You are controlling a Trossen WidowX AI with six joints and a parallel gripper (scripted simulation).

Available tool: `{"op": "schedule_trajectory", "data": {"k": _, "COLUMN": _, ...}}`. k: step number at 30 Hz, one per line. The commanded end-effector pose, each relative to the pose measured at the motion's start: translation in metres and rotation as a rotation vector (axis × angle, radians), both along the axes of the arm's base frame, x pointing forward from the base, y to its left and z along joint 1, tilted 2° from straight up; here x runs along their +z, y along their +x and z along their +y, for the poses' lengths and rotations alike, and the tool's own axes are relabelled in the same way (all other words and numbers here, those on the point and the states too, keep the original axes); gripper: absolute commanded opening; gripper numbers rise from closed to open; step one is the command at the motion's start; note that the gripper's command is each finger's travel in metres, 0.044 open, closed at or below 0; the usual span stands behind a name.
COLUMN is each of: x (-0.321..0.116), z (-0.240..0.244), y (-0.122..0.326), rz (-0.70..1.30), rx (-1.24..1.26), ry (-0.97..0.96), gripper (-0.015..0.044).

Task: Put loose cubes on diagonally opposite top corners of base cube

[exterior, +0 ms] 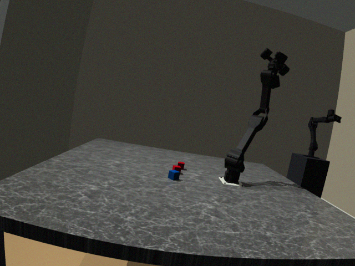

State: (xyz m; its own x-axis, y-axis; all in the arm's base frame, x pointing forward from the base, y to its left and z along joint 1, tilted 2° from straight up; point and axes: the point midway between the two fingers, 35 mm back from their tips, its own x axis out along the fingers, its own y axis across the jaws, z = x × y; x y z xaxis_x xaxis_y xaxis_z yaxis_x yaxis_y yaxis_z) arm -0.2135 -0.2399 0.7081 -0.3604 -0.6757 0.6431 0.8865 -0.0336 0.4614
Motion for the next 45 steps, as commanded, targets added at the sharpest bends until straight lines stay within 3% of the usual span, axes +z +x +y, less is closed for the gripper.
{"op": "schedule_trajectory", "data": {"k": 1, "x": 0.001, "z": 0.001, "y": 0.001, "rz": 0.003, "rx": -0.001, "ry": -0.003, "gripper": 0.0374}}
{"op": "schedule_trajectory", "data": {"k": 5, "x": 0.019, "z": 0.024, "y": 0.017, "rz": 0.075, "rx": -0.020, "ry": -0.072, "gripper": 0.0269}}
{"op": "schedule_trajectory", "data": {"k": 14, "x": 0.071, "z": 0.123, "y": 0.112, "rz": 0.413, "rx": -0.093, "ry": -0.354, "gripper": 0.0265}}
{"op": "schedule_trajectory", "data": {"k": 19, "x": 0.078, "z": 0.153, "y": 0.148, "rz": 0.526, "rx": -0.120, "ry": -0.436, "gripper": 0.0265}}
{"op": "schedule_trajectory", "data": {"k": 25, "x": 0.079, "z": 0.207, "y": 0.225, "rz": 0.758, "rx": -0.183, "ry": -0.586, "gripper": 0.0265}}
{"op": "schedule_trajectory", "data": {"k": 35, "x": 0.034, "z": 0.260, "y": 0.370, "rz": 1.196, "rx": -0.241, "ry": -0.791, "gripper": 0.0265}}
{"op": "schedule_trajectory", "data": {"k": 45, "x": -0.062, "z": 0.260, "y": 0.499, "rz": 1.671, "rx": -0.216, "ry": -0.914, "gripper": 0.0265}}
